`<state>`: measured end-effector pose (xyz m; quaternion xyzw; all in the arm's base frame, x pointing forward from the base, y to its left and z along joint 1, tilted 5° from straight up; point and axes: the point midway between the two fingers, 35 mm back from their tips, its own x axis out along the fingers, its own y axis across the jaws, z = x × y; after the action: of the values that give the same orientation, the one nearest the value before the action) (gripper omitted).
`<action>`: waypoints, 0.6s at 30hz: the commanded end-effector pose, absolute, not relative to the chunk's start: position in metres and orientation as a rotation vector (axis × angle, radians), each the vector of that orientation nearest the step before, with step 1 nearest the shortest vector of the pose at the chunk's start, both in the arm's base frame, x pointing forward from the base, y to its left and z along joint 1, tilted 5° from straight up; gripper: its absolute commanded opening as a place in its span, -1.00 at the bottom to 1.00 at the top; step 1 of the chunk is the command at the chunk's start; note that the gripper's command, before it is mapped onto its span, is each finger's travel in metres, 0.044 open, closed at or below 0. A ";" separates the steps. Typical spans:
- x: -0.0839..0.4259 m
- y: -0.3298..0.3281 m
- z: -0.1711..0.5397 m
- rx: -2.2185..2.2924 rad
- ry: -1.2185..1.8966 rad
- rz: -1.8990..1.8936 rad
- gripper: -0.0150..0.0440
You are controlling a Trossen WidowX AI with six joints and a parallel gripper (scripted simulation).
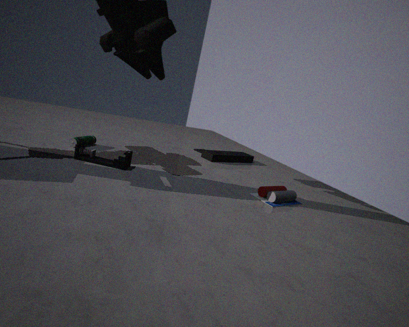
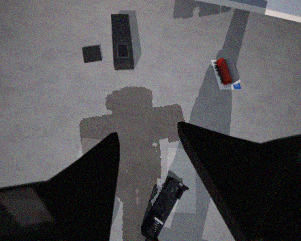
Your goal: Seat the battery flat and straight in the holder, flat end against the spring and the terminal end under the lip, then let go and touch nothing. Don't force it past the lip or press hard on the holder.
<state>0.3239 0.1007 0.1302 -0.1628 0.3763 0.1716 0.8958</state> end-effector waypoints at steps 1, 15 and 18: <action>0.286 0.129 0.067 -0.560 1.079 0.527 0.26; 0.226 0.143 0.013 -0.863 1.415 0.735 0.26; 0.226 0.143 0.012 -0.863 1.415 0.735 0.26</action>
<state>0.2270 0.1438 0.0142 -0.3692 0.6119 0.3174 0.6233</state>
